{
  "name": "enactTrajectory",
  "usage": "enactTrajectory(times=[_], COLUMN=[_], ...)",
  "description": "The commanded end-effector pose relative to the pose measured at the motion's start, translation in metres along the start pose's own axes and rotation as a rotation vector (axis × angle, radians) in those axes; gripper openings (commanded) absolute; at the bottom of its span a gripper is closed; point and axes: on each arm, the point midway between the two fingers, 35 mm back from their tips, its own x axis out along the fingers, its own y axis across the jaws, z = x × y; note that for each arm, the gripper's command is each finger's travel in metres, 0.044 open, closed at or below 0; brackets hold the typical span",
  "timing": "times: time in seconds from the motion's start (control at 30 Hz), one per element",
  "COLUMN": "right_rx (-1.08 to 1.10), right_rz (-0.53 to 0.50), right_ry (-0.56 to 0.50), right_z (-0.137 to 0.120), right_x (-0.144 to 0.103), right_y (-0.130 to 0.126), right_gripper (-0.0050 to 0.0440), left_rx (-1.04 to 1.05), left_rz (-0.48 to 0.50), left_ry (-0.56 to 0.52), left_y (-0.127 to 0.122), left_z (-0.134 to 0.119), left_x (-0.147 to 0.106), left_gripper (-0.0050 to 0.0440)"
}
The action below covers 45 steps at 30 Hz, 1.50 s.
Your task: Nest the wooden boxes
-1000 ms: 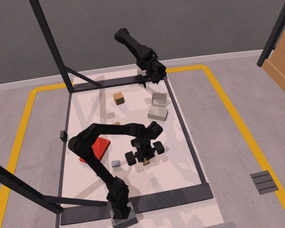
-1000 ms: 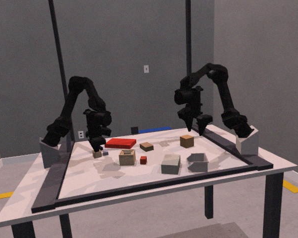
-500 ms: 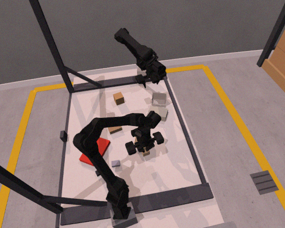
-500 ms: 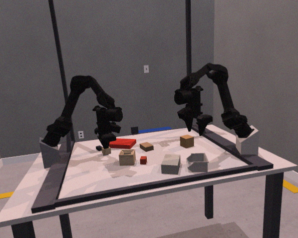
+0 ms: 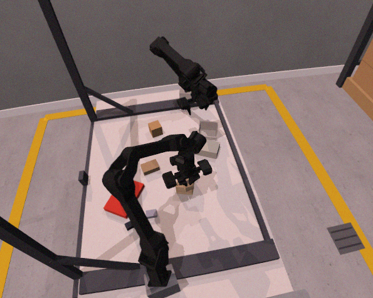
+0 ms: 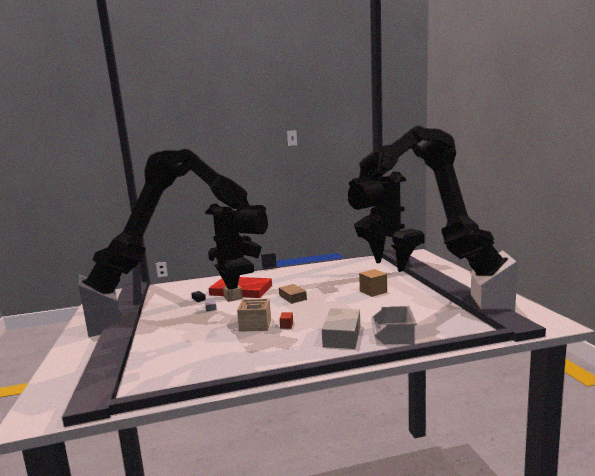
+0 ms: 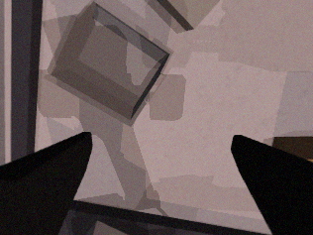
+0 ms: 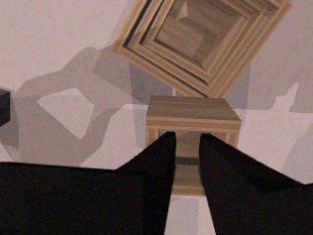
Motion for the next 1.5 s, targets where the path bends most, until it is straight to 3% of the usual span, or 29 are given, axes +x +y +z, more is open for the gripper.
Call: enactTrajectory(times=[0.0, 0.33, 0.6, 0.97, 1.03, 1.47], right_rx=[-0.01, -0.008, -0.012, -0.012, -0.012, -0.012], right_rz=[-0.015, -0.015, -0.017, -0.017, -0.017, -0.017], right_ry=[-0.009, -0.014, -0.02, -0.02, -0.02, -0.02], right_z=[0.017, 0.051, 0.053, 0.053, 0.053, 0.053], right_x=[-0.009, -0.018, -0.02, -0.02, -0.02, -0.02], right_y=[-0.004, -0.007, -0.005, -0.005, -0.005, -0.005], right_gripper=[0.0132, 0.0132, 0.0132, 0.0132, 0.0132, 0.0132], left_rx=[0.01, 0.01, 0.007, 0.053, 0.053, 0.116], left_rz=[0.005, 0.005, 0.003, 0.0, 0.0, -0.042], left_ry=[-0.015, -0.015, -0.032, -0.284, -0.284, -0.569], left_y=[-0.001, -0.001, 0.001, 0.013, 0.013, 0.013], left_z=[0.003, 0.003, 0.005, 0.044, 0.044, 0.079], left_x=[-0.004, -0.004, 0.001, 0.026, 0.026, 0.037], left_gripper=[0.04, 0.04, 0.04, 0.04, 0.04, 0.04])
